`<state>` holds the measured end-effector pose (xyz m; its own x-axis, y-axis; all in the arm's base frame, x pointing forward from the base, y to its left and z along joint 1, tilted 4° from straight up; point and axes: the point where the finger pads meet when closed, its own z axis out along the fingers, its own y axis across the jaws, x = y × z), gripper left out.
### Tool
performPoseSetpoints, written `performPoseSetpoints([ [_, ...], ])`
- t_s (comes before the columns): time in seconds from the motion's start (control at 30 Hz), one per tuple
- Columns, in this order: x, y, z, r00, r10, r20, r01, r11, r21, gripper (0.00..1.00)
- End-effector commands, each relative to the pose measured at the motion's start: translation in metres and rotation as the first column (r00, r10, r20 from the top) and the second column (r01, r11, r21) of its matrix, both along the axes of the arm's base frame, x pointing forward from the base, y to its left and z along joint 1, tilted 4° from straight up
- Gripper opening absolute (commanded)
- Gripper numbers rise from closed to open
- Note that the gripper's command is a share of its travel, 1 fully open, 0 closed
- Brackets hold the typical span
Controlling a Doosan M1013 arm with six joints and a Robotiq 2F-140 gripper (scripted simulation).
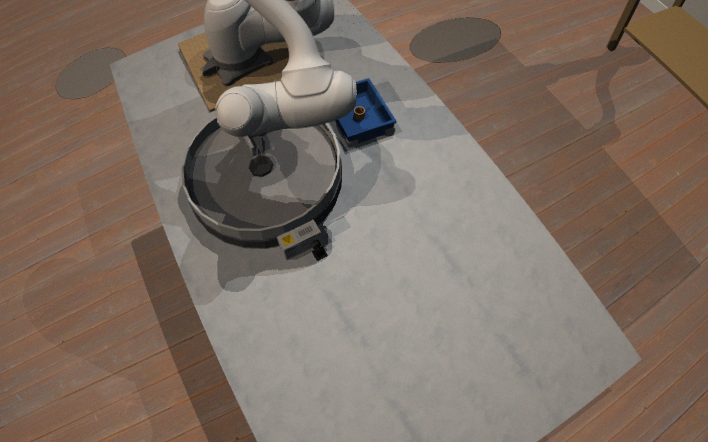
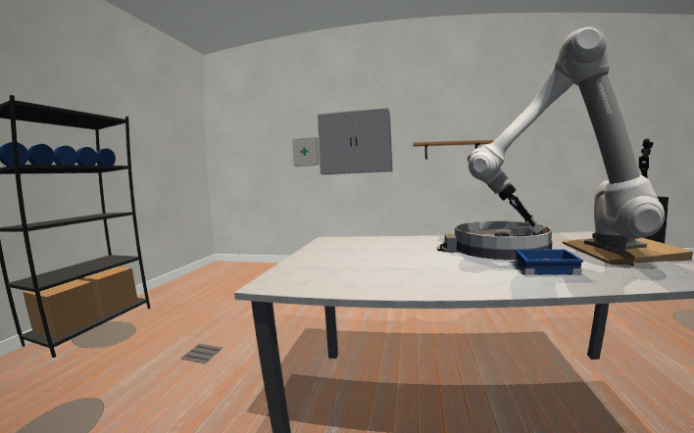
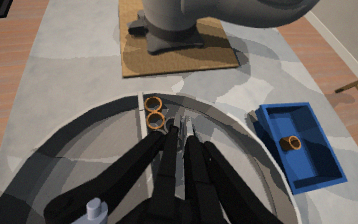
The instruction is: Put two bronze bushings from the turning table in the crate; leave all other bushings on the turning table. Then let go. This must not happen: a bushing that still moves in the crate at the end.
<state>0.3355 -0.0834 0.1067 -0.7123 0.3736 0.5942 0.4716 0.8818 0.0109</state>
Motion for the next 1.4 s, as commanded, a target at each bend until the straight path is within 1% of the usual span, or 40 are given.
performPoseSetpoints([
  [0.0, 0.0000, 0.0000, 0.0001, 1.000, 0.000, 0.000, 0.000, 1.000, 0.000, 0.06],
  [0.77, 0.0000, 0.0000, 0.0001, 1.000, 0.000, 0.000, 0.000, 1.000, 0.000, 0.06],
  [0.8, 0.0000, 0.0000, 0.0001, 1.000, 0.000, 0.000, 0.000, 1.000, 0.000, 0.00],
  [1.37, 0.0000, 0.0000, 0.0001, 1.000, 0.000, 0.000, 0.000, 1.000, 0.000, 0.00],
])
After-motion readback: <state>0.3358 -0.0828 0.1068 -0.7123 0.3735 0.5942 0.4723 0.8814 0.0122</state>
